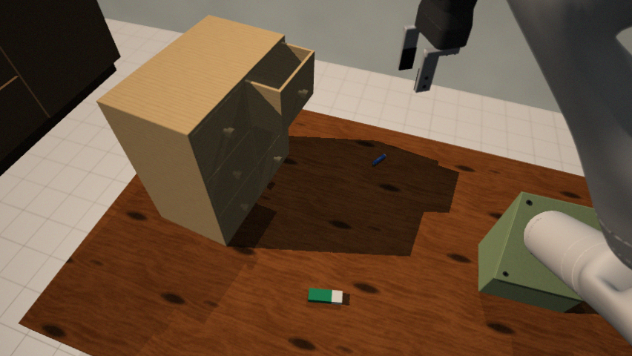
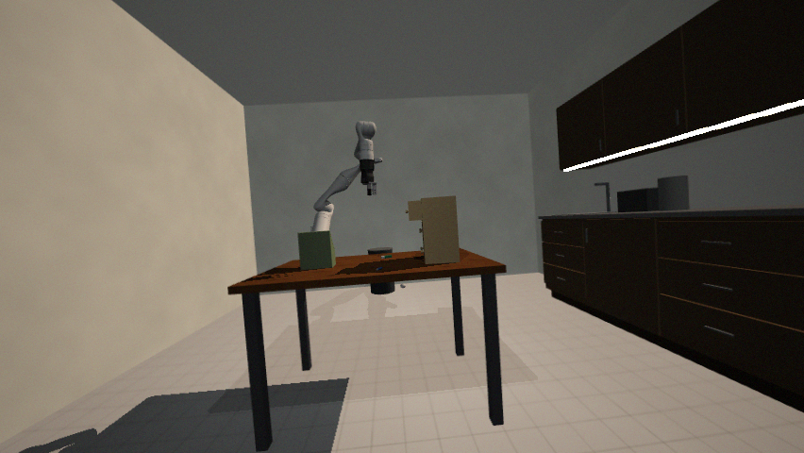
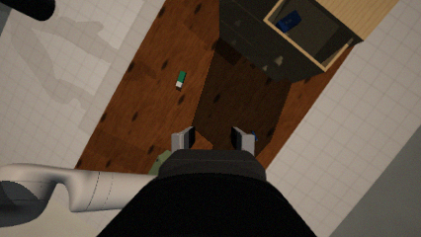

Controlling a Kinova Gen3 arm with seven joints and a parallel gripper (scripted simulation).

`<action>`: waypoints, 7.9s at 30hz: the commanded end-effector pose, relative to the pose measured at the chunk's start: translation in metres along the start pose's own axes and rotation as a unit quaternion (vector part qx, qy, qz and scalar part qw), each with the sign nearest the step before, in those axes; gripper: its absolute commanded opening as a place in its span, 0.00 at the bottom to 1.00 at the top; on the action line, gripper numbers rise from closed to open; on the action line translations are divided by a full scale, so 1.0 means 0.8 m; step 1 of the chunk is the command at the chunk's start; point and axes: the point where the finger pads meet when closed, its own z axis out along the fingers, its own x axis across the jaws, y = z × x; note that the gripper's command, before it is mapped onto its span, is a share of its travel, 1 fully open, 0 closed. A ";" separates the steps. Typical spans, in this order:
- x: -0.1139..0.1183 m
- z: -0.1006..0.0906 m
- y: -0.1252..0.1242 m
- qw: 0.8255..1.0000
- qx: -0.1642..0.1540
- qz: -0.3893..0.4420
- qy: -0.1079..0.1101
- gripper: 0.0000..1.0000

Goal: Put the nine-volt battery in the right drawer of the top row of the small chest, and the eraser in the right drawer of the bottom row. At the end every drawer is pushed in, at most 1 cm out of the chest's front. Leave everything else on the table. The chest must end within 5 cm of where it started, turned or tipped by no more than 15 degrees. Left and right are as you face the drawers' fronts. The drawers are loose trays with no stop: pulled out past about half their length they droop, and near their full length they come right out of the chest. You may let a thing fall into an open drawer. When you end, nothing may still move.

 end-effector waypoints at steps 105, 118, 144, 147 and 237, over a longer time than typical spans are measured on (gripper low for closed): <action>0.048 0.092 -0.033 0.819 0.471 0.279 0.172 1.00; 0.055 0.107 -0.042 0.782 0.529 0.267 0.191 1.00; 0.059 0.112 -0.043 0.762 0.555 0.263 0.204 0.00; 0.059 0.112 -0.043 0.762 0.555 0.263 0.204 0.00; 0.111 0.135 -0.108 0.762 0.555 0.262 0.204 0.00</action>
